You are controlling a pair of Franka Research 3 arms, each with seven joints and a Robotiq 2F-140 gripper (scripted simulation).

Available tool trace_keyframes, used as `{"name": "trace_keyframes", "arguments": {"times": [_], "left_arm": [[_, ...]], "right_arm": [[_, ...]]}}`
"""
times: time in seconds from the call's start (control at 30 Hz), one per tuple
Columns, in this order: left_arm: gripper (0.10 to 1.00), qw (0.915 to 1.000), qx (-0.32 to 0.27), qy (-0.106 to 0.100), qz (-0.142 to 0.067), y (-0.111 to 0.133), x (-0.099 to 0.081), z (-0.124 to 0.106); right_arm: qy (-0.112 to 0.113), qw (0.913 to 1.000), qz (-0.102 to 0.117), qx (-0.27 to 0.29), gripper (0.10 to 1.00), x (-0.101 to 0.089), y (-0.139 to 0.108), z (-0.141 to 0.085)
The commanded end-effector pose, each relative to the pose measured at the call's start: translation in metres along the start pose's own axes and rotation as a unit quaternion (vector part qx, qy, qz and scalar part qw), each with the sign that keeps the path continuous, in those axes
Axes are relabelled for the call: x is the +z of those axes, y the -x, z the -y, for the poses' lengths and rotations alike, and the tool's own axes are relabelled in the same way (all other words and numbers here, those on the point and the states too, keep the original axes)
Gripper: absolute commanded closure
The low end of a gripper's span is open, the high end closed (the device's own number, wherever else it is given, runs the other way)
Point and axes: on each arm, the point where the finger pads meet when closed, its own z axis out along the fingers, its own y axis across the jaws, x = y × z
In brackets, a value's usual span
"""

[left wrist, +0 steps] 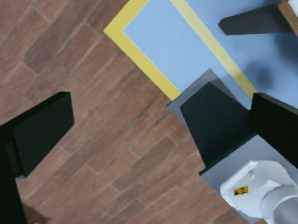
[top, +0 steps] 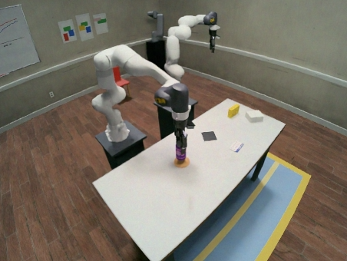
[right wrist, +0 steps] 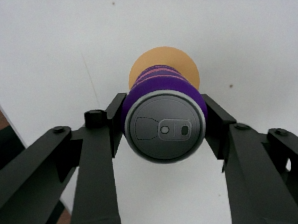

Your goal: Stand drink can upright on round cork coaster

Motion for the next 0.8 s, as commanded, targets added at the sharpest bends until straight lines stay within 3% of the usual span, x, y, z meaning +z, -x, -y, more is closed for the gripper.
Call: {"name": "trace_keyframes", "arguments": {"times": [0.0, 0.77], "left_arm": [[0.098, 1.0000, 0.002, -0.001, 0.001, 0.002, -0.001, 0.001], [0.098, 1.0000, 0.002, -0.001, 0.001, 0.002, -0.001, 0.001]], "right_arm": [[0.008, 1.0000, -0.003, 0.001, 0.999, 0.002, -0.002, -0.005], [0.008, 1.0000, -0.003, 0.001, 0.999, 0.015, -0.002, -0.005]]}}
